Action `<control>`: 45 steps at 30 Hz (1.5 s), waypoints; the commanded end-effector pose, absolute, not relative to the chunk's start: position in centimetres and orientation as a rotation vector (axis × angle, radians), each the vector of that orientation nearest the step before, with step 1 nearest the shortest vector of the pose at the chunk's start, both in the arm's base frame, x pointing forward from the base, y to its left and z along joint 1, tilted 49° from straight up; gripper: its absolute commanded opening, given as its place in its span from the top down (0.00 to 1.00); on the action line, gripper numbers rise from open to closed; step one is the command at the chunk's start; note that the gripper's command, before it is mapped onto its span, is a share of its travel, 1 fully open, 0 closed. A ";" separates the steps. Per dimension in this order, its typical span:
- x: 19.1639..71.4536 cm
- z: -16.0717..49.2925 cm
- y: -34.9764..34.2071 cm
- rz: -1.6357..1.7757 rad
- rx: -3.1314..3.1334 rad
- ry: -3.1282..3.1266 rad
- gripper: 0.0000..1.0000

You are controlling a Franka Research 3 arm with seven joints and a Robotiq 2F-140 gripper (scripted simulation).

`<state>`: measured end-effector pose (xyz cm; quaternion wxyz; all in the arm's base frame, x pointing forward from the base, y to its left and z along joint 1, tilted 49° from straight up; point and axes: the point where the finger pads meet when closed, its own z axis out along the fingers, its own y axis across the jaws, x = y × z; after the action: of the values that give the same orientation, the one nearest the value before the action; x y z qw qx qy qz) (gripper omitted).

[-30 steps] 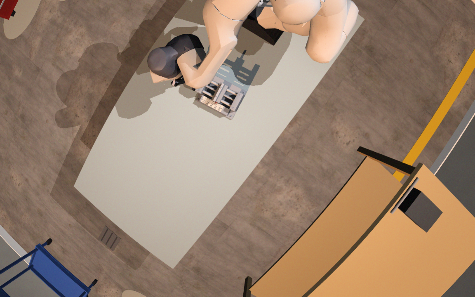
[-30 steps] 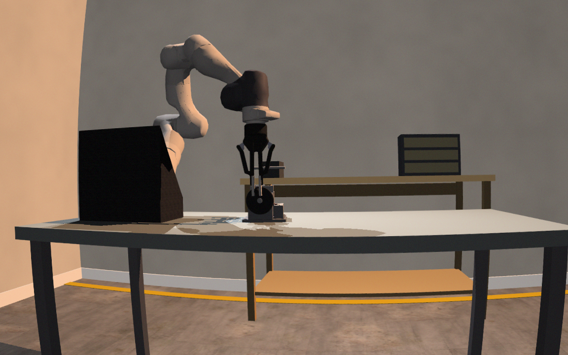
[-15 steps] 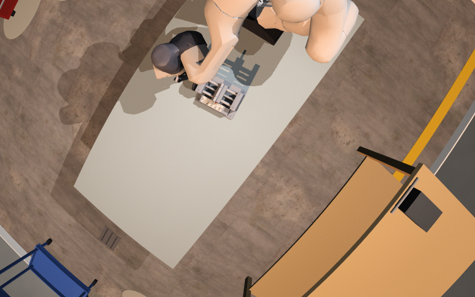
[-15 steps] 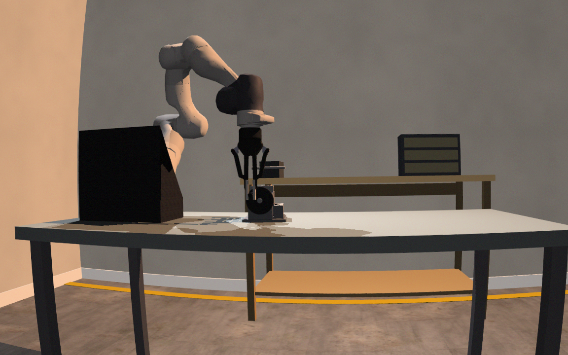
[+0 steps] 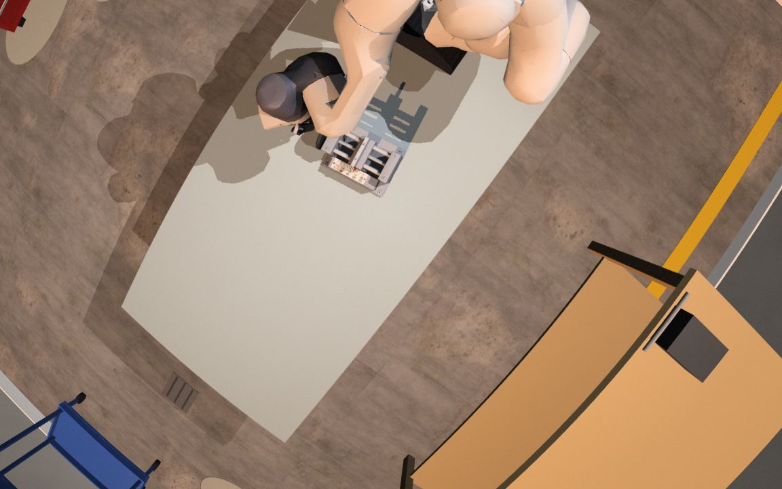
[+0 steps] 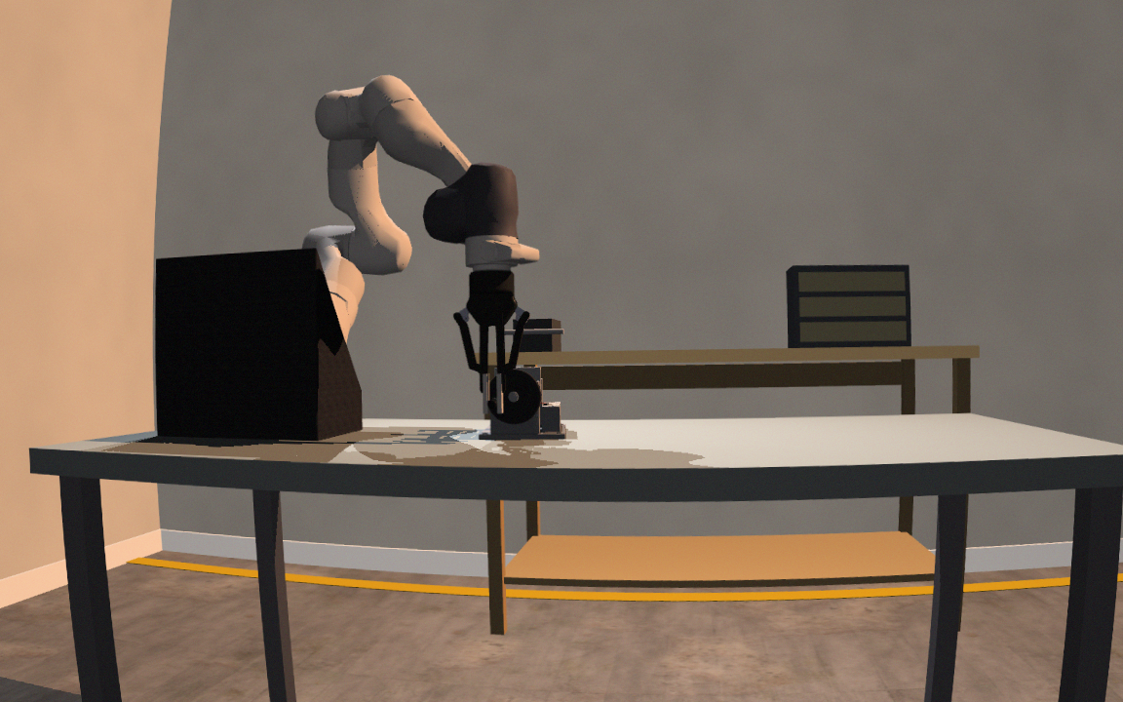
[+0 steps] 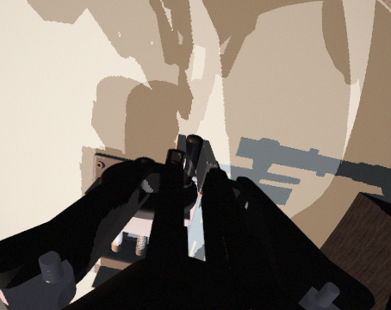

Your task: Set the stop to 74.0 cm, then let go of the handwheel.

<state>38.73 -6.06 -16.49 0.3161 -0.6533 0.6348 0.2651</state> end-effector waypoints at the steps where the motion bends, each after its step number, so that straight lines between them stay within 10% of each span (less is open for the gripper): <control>1: 39.1 -17.0 -5.4 0.696 -1.721 1.674 0.96; 45: 45.2 -15.2 -7.0 0.696 -1.721 1.674 0.96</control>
<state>45.17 -6.06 -16.01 0.3160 -0.6558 0.6340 0.2611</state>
